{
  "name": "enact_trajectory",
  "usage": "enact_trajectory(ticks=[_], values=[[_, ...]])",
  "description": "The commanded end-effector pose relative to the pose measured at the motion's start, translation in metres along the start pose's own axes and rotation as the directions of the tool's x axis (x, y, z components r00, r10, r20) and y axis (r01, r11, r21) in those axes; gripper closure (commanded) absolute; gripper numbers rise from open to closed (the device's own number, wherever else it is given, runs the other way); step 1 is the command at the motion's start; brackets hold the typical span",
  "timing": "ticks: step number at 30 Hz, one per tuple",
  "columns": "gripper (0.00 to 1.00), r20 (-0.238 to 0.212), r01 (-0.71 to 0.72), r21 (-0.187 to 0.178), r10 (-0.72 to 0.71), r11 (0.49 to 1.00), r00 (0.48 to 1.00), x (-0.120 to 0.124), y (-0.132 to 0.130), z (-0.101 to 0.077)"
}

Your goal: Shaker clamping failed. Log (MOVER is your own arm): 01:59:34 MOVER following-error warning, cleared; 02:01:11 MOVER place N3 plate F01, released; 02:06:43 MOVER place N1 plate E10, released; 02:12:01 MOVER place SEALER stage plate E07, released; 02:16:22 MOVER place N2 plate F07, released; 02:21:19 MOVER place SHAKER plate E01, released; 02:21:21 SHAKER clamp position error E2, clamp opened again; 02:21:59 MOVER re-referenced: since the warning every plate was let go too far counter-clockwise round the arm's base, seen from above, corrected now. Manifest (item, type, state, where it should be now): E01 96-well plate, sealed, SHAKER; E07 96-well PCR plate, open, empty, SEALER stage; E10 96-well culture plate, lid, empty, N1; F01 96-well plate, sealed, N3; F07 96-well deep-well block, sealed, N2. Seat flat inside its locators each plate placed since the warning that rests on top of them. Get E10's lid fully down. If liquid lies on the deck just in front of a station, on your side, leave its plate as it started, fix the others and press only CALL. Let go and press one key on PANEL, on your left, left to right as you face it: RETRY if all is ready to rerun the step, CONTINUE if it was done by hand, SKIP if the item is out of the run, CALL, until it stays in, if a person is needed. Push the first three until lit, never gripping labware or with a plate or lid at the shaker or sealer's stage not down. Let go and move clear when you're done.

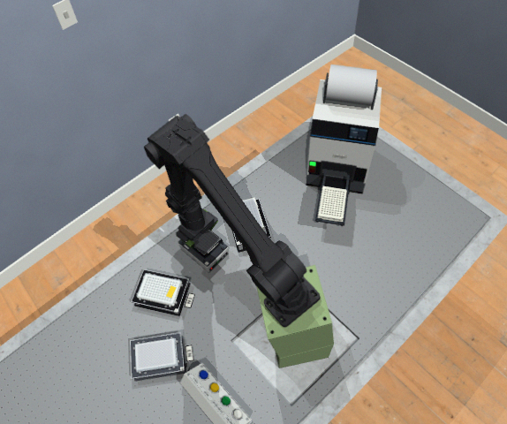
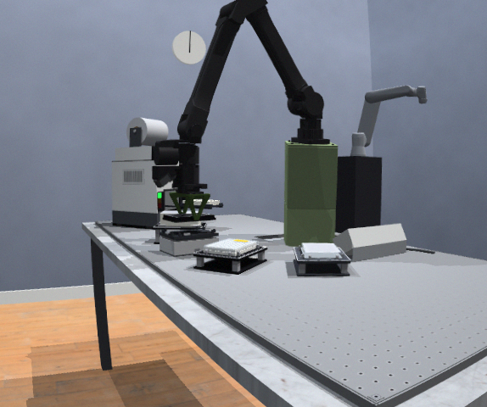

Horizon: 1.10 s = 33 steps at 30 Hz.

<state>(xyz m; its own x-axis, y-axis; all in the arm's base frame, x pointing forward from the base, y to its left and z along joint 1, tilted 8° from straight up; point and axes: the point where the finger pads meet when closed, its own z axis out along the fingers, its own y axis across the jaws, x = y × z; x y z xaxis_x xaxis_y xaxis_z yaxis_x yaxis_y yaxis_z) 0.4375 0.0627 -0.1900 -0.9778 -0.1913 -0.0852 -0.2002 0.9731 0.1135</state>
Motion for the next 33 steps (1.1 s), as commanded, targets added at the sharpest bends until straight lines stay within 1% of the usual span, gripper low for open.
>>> enact_trajectory(ticks=[1,3,6,8,27,29,33], values=[[1.0,0.018,0.0,0.004,0.0,1.0,1.0,-0.012,-0.009,0.004],[1.0,0.022,0.008,0.004,-0.008,1.0,1.0,-0.014,-0.008,0.006],[1.0,0.011,0.011,0.002,-0.011,1.0,1.0,-0.009,-0.003,0.007],[1.0,0.019,0.003,0.003,-0.003,1.0,1.0,-0.01,-0.004,-0.001],[1.0,0.019,0.003,0.003,-0.003,1.0,1.0,-0.011,-0.003,-0.001],[1.0,0.019,0.01,0.002,-0.01,1.0,1.0,-0.012,0.001,0.007],[1.0,0.021,0.006,0.003,-0.006,1.0,1.0,-0.014,0.0,0.009]])
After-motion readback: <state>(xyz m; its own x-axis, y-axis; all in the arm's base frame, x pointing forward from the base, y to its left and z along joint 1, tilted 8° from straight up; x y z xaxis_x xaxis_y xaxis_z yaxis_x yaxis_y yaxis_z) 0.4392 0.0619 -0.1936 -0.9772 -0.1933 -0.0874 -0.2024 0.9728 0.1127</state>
